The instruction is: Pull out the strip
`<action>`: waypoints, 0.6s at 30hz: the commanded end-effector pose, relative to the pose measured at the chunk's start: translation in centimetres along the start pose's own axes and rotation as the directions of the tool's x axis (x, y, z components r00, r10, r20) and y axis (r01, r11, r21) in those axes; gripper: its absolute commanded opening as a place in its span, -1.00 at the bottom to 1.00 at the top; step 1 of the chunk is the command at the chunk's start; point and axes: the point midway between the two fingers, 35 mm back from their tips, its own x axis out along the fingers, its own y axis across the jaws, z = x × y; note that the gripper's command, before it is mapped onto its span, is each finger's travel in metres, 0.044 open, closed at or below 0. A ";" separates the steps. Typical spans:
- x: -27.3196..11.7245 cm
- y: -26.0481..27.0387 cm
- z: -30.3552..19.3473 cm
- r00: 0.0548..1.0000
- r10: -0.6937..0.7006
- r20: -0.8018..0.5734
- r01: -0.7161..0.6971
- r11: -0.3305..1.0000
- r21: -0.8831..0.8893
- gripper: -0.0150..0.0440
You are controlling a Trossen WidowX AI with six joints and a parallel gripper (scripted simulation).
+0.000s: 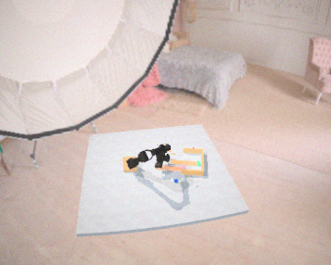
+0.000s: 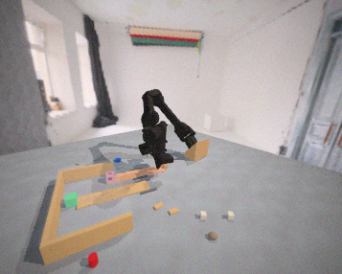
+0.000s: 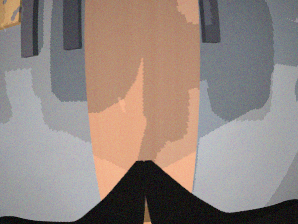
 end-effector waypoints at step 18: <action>0.5 -0.3 -4.0 1.000 -0.009 -0.029 0.009 1.000 -0.008 -0.49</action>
